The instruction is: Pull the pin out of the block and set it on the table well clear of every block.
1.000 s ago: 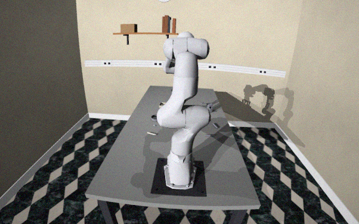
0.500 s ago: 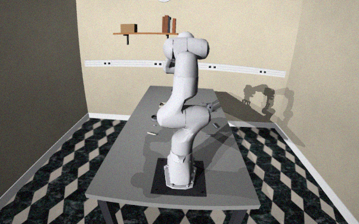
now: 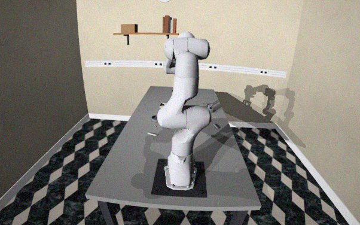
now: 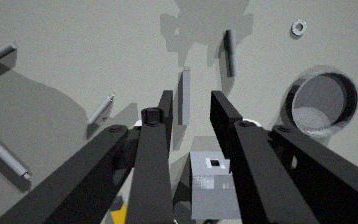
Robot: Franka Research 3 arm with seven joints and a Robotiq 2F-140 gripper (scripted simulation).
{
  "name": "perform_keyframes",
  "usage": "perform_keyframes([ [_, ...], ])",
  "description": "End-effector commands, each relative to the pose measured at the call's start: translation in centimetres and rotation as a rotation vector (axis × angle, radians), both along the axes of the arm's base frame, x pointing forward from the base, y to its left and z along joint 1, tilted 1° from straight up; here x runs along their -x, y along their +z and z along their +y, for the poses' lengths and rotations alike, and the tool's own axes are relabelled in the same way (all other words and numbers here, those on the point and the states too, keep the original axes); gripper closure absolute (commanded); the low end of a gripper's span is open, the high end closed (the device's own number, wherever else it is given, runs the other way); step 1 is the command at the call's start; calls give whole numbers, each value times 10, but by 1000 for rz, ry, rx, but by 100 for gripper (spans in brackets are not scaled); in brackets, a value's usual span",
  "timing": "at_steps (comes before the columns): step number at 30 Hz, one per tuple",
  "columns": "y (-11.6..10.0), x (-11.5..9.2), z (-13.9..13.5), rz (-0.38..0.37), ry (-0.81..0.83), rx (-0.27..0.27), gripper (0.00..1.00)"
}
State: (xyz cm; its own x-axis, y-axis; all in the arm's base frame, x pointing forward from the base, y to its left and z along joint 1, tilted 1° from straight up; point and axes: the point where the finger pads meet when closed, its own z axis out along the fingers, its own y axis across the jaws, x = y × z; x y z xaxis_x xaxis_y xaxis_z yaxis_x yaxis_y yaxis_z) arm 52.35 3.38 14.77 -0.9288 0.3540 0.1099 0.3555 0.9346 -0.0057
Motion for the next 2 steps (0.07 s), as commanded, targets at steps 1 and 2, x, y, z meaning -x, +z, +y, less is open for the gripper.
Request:
perform_keyframes([
  [1, 1, -1, -1, -1, -6, 3, 70],
  [2, 1, -1, -1, -1, -6, 3, 70],
])
